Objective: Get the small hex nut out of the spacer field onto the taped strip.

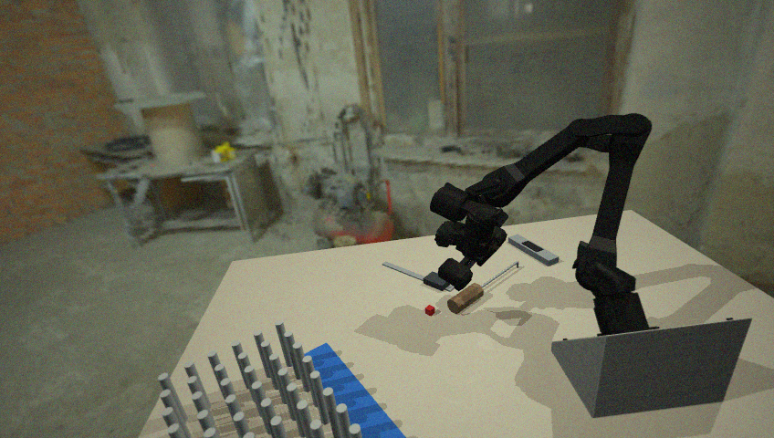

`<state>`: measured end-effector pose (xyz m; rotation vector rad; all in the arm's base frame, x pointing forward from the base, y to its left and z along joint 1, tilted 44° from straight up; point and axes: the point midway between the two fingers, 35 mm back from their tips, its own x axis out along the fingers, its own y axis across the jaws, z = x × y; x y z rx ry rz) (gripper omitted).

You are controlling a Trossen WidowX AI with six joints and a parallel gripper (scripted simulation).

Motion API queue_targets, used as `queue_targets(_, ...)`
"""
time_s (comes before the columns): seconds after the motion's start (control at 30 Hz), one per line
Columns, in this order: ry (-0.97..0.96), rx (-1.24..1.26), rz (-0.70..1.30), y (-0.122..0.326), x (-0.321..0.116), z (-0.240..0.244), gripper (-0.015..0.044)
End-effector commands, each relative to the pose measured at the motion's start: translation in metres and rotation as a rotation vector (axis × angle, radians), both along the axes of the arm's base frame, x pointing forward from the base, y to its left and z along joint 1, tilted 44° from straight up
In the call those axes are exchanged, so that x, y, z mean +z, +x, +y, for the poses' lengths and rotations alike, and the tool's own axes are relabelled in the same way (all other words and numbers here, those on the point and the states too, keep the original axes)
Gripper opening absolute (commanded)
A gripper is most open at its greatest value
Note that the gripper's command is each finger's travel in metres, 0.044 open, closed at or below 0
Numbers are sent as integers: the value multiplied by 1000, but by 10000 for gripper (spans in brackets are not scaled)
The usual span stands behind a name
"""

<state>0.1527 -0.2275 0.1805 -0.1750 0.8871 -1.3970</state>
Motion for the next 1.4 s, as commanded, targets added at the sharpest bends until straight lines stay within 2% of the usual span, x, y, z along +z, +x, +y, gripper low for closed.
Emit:
queue_targets(0.0, 117, 348, 962, 8, 5, -1, 440)
queue_targets(0.2, 179, 482, 1310, 10, 7, -1, 440)
queue_targets(0.73, 180, 485, 1316, 10, 7, -1, 440)
queue_targets(0.93, 180, 485, 1316, 10, 7, -1, 282)
queue_targets(1.37, 183, 485, 1314, 10, 3, -4, 280)
